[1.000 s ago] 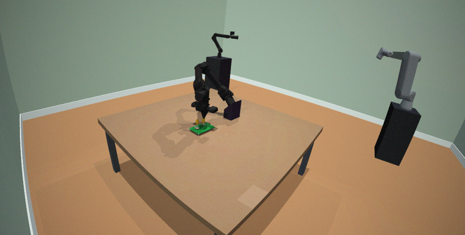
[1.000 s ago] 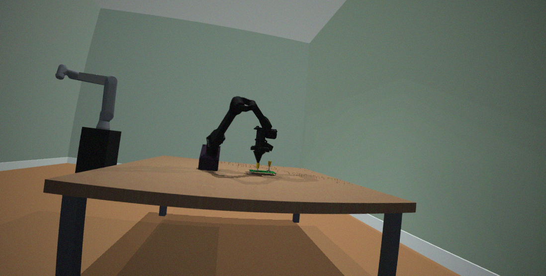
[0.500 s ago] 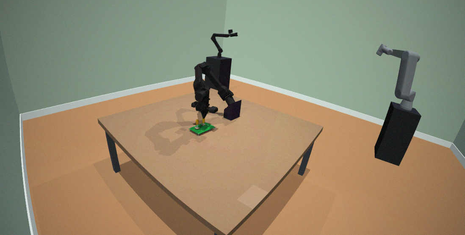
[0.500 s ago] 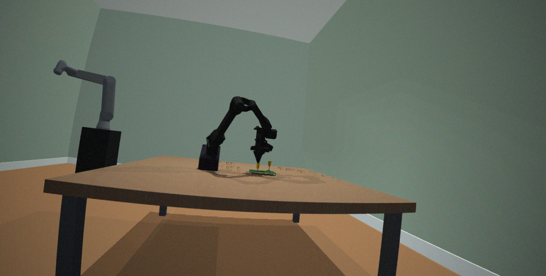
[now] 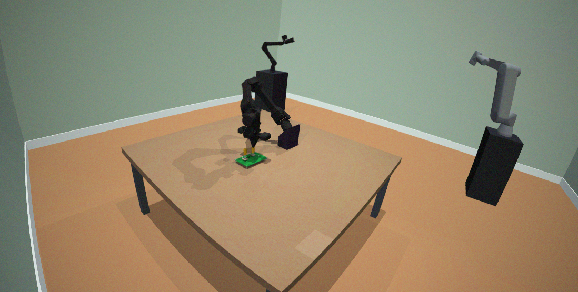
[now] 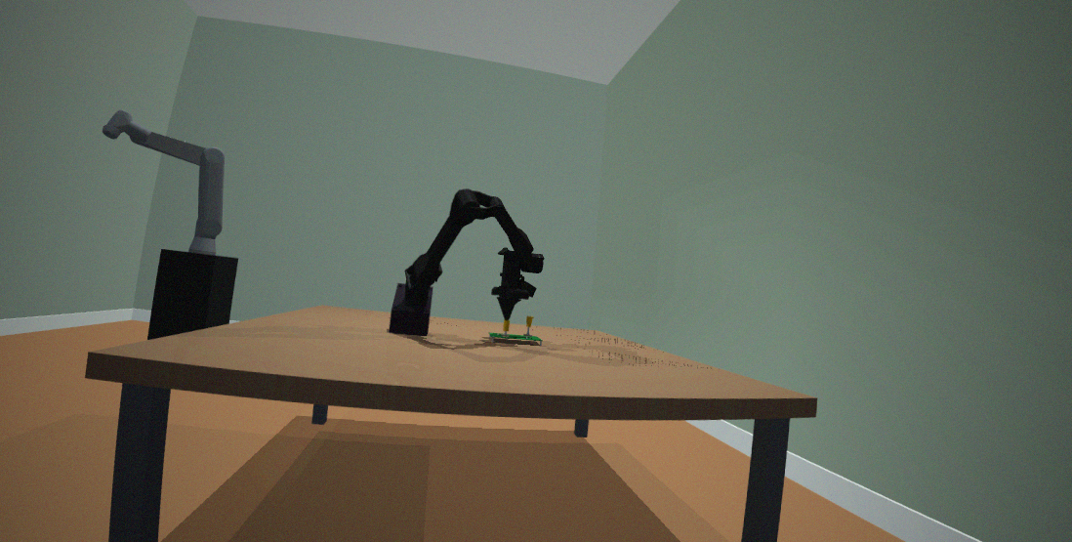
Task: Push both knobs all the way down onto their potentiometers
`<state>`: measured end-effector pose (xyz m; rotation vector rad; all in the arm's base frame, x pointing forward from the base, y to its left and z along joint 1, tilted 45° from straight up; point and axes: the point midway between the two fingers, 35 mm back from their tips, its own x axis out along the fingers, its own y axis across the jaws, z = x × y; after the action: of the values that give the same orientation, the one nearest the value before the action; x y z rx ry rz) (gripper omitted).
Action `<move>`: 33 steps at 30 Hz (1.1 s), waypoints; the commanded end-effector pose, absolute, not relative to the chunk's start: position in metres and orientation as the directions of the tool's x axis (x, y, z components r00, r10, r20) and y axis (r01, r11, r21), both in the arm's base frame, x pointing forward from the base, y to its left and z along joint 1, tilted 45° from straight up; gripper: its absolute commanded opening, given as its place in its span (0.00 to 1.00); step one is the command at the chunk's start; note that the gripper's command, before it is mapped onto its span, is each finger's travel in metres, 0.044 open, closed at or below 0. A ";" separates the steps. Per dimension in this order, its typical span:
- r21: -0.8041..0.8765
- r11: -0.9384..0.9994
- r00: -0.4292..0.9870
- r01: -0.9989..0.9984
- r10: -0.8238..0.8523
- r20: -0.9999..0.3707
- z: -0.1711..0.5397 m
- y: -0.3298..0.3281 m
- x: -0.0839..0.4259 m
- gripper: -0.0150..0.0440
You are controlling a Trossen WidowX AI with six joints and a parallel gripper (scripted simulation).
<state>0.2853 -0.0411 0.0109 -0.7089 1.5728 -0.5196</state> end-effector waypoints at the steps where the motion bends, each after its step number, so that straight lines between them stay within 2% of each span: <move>1: -0.695 0.707 -0.044 -0.134 -0.704 -0.708 0.008 -0.047 0.286 0.25; 33: -0.695 0.707 -0.044 -0.134 -0.705 -0.708 0.004 -0.050 0.286 0.25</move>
<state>0.2847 -0.0426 0.0089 -0.7156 1.5710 -0.5132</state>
